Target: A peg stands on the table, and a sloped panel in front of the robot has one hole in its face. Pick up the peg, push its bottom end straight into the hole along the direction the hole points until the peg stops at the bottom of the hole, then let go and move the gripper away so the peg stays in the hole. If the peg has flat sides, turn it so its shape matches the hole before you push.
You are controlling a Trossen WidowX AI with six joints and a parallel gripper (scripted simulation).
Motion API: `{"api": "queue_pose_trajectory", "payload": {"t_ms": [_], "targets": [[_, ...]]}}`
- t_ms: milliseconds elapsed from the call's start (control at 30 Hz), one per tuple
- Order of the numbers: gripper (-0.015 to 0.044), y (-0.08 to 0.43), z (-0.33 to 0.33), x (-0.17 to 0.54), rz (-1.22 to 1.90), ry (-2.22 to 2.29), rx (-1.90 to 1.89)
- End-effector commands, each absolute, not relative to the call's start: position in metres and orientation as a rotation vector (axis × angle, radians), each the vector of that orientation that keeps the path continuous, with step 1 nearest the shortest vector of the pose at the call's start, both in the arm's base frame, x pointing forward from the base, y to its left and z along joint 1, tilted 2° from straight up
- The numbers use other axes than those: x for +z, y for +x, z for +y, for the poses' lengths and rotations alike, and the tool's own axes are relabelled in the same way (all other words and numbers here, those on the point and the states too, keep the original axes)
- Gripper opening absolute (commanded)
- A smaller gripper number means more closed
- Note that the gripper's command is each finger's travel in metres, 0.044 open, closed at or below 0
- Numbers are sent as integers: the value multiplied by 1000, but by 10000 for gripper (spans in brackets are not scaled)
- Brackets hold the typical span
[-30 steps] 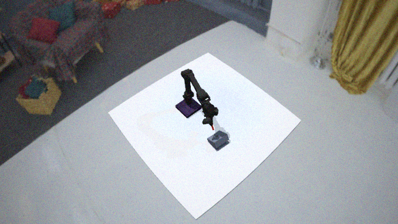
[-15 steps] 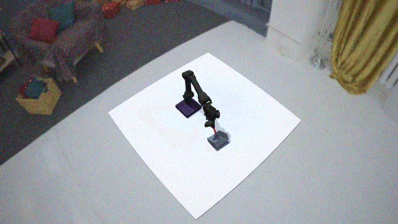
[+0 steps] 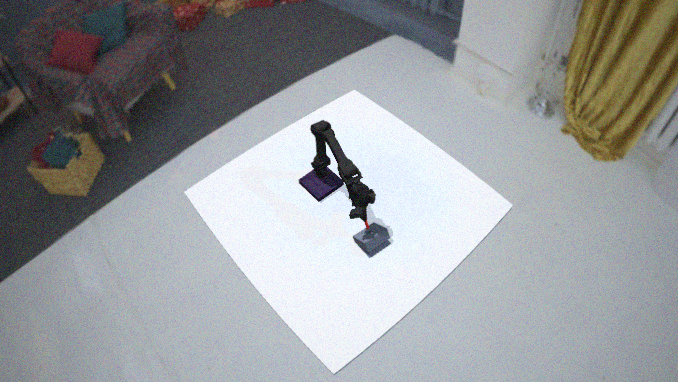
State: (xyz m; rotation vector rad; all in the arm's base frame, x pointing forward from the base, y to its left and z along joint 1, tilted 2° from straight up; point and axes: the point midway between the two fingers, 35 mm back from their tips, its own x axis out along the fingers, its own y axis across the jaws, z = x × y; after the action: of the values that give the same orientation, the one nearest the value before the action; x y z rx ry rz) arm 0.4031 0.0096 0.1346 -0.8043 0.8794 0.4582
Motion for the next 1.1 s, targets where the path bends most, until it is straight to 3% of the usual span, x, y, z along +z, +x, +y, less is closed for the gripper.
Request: {"api": "queue_pose_trajectory", "payload": {"t_ms": [0, 1067], "targets": [[0, 406, 10, 128, 880, -802, 463], [0, 411, 11, 121, 879, -805, 459]]}}
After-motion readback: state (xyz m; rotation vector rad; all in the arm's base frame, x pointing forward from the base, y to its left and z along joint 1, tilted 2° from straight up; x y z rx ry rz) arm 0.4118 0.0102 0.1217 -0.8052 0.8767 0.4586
